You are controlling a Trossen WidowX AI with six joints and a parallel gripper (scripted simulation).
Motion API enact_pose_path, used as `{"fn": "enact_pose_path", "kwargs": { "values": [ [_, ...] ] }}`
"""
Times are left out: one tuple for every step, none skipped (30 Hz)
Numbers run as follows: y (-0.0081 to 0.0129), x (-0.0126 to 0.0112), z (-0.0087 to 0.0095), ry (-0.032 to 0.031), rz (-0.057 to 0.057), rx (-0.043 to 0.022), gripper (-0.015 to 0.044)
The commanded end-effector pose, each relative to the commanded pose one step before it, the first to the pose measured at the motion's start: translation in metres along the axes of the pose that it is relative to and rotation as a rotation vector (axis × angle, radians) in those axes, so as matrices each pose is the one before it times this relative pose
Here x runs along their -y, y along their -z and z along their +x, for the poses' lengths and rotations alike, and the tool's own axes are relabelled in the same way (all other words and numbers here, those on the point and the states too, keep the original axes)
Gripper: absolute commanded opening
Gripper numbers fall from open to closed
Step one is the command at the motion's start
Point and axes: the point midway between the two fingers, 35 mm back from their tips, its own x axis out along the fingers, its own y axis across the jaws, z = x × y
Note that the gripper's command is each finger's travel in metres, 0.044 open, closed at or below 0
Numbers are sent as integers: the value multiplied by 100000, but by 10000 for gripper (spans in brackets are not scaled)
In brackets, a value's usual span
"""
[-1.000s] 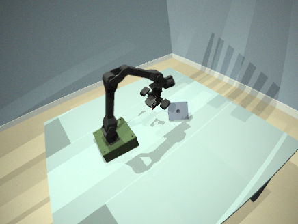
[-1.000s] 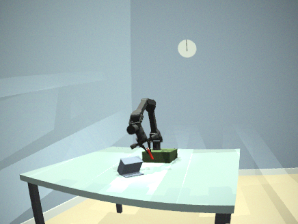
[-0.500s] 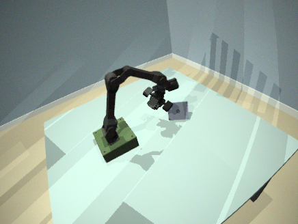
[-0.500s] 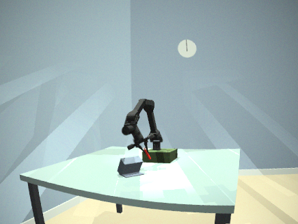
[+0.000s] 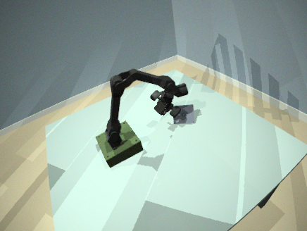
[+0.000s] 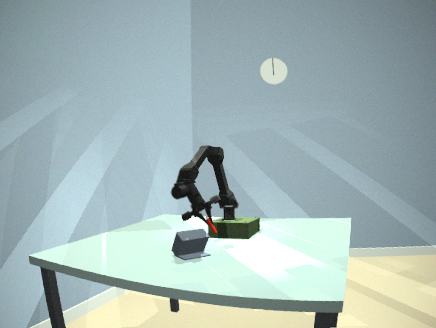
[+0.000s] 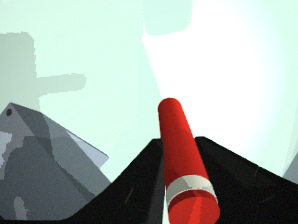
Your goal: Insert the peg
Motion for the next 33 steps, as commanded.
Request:
{"fn": "enact_pose_path", "kwargs": {
  "values": [
    [381, -576, -553, 1254, 477, -3012, 0],
    [12, -120, -71, 274, 278, -408, 0],
    [12, -120, -72, 272, 277, -410, 0],
    [12, -120, -73, 271, 276, -412, 0],
    [12, -120, -74, 270, 275, -414, 0],
    [12, -120, -74, 268, 274, -416, 0],
    [12, -120, -75, 267, 273, -418, 0],
    [12, -120, -76, 266, 272, -420, 0],
    [12, -120, -76, 264, 271, -422, 0],
    [12, -120, -77, 263, 270, -424, 0],
    [13, -120, -78, 261, 269, -426, 0],
    [13, -120, -78, 260, 268, -428, 0],
    [13, -120, -79, 259, 267, -430, 0],
    [13, -120, -80, 257, 266, -432, 0],
    [13, -120, -80, 256, 265, -434, 0],
    [13, -120, -81, 254, 264, -436, 0],
    [13, -120, -82, 253, 263, -438, 0],
    [13, -120, -83, 252, 262, -440, 0],
    [13, -120, -83, 250, 261, -442, 0],
    [13, -120, -84, 249, 260, -444, 0],
    [13, -120, -85, 247, 259, -446, 0],
    [14, -120, -85, 246, 258, -448, 0],
    [14, -120, -86, 244, 257, -450, 0],
    [14, -120, -87, 243, 256, -452, 0],
    [14, -120, -87, 241, 255, -454, 0],
    [14, -120, -88, 240, 254, -455, 0],
    [14, -120, -89, 239, 253, -457, 0],
    [14, -120, -89, 237, 252, -459, 0],
    [14, -120, -90, 236, 251, -461, 0],
    [14, -119, -91, 234, 250, -463, 0],
    [15, -119, -91, 233, 249, -465, 0],
    [15, -119, -92, 231, 247, -467, 0],
    [15, -119, -93, 230, 246, -468, 0]
  ]
}}
